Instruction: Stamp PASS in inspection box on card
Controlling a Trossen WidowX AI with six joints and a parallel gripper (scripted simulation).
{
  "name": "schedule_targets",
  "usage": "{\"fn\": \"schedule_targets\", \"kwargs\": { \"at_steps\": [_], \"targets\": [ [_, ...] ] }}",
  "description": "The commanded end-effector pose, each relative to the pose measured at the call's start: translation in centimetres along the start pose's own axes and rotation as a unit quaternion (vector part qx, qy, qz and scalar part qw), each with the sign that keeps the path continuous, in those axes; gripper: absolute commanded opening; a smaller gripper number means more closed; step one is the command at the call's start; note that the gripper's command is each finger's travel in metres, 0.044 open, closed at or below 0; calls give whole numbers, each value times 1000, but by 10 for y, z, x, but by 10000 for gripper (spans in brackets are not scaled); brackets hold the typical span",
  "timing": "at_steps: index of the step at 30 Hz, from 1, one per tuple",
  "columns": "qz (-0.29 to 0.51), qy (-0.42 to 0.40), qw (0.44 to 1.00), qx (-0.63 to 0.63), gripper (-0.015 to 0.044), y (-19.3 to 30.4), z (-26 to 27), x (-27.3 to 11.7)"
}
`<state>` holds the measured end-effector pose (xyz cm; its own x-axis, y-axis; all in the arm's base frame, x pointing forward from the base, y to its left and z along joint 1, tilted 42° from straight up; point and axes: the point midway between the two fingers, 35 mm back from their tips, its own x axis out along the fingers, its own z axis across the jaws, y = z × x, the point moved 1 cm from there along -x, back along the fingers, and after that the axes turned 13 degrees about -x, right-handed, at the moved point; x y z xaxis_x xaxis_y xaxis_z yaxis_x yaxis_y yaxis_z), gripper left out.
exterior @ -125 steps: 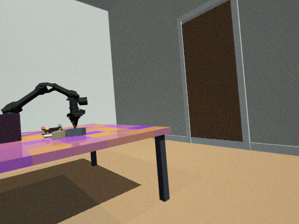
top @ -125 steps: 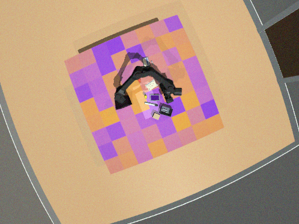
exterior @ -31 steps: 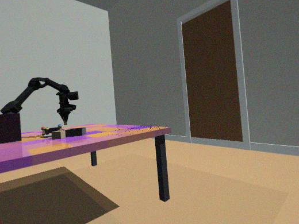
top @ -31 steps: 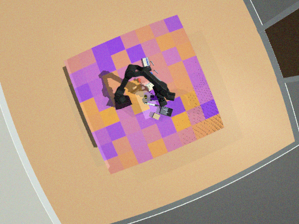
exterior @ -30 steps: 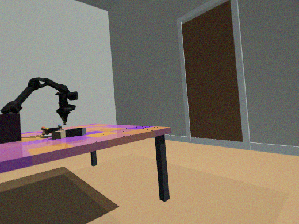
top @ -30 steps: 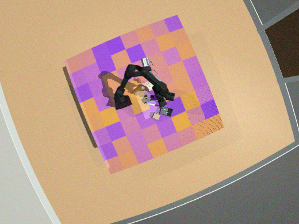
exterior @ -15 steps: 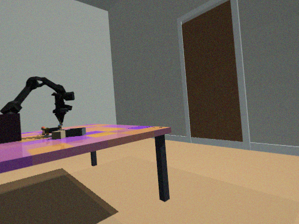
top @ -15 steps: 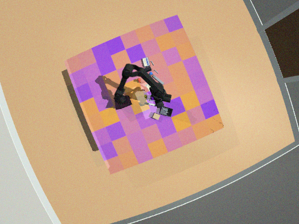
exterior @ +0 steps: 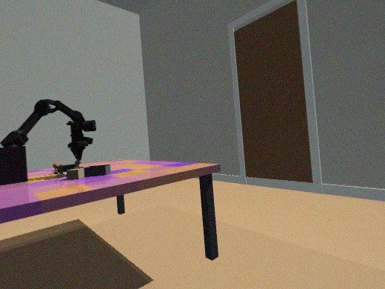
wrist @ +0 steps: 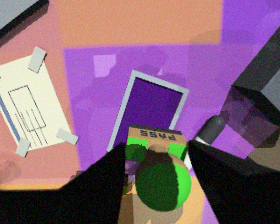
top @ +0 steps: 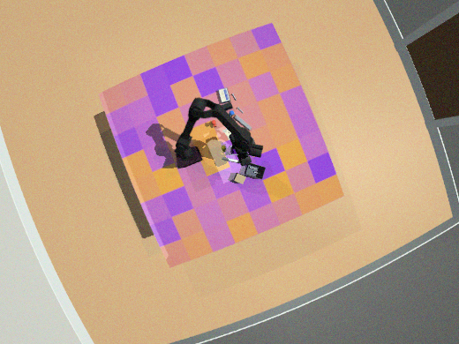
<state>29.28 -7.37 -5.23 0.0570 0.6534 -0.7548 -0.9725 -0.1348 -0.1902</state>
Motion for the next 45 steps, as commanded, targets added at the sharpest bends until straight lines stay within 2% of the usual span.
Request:
{"fn": "schedule_targets", "kwargs": {
  "at_steps": [1, 45],
  "targets": [
    [0, -4, 1000, 3, 0, 2, 1, 5],
    [0, -10, 1000, 1, 0, 2, 1, 34]
  ]
}}
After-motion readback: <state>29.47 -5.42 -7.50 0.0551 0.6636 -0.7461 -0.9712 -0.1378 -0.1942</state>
